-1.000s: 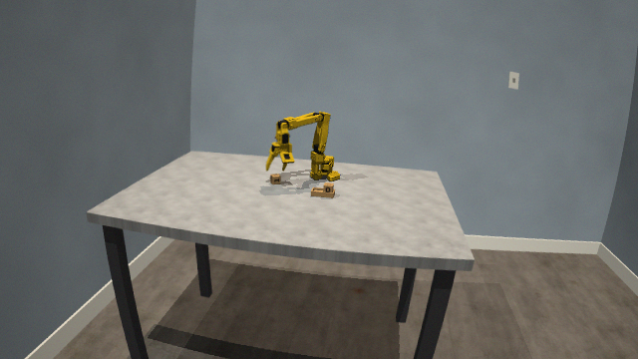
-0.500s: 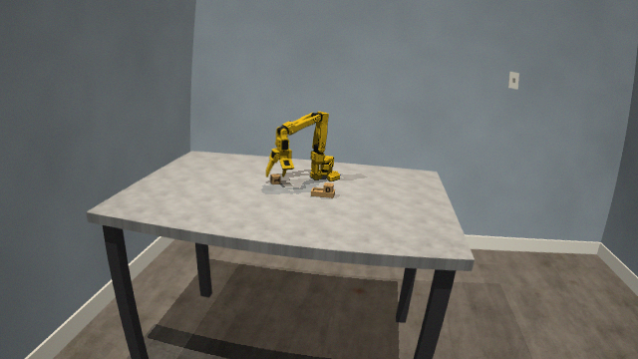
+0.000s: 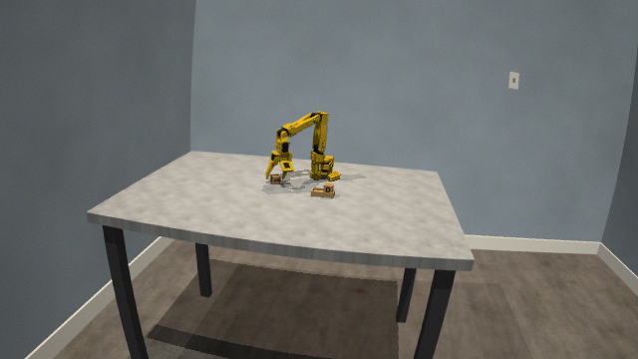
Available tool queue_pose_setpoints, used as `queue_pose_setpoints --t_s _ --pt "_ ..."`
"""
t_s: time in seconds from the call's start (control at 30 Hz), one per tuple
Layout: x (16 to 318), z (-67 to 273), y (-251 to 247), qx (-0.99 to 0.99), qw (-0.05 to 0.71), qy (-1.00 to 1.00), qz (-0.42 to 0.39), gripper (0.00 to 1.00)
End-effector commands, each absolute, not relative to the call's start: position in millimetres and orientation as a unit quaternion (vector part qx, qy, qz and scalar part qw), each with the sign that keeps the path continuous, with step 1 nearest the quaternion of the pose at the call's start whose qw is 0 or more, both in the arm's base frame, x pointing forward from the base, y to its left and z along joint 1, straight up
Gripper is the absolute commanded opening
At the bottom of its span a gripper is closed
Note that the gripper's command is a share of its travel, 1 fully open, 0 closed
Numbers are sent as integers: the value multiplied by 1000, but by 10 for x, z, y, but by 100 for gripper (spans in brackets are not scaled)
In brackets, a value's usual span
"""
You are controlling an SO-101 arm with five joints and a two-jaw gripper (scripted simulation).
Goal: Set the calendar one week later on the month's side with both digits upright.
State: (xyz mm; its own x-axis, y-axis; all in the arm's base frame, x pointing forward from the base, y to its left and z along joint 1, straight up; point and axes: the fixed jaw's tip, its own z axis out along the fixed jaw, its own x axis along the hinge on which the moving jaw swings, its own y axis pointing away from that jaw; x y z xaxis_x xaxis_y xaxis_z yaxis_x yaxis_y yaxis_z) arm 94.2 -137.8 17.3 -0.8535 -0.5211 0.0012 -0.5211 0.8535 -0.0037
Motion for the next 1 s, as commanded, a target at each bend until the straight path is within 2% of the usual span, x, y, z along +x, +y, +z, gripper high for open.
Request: queue_pose_setpoints --t_s 0.0,0.6,0.97 --pt "968 182 -1381 270 -3 -963 8 35" --pt "980 183 -1400 270 -3 -963 8 31" --pt "1006 184 -1441 270 -3 -963 8 23"
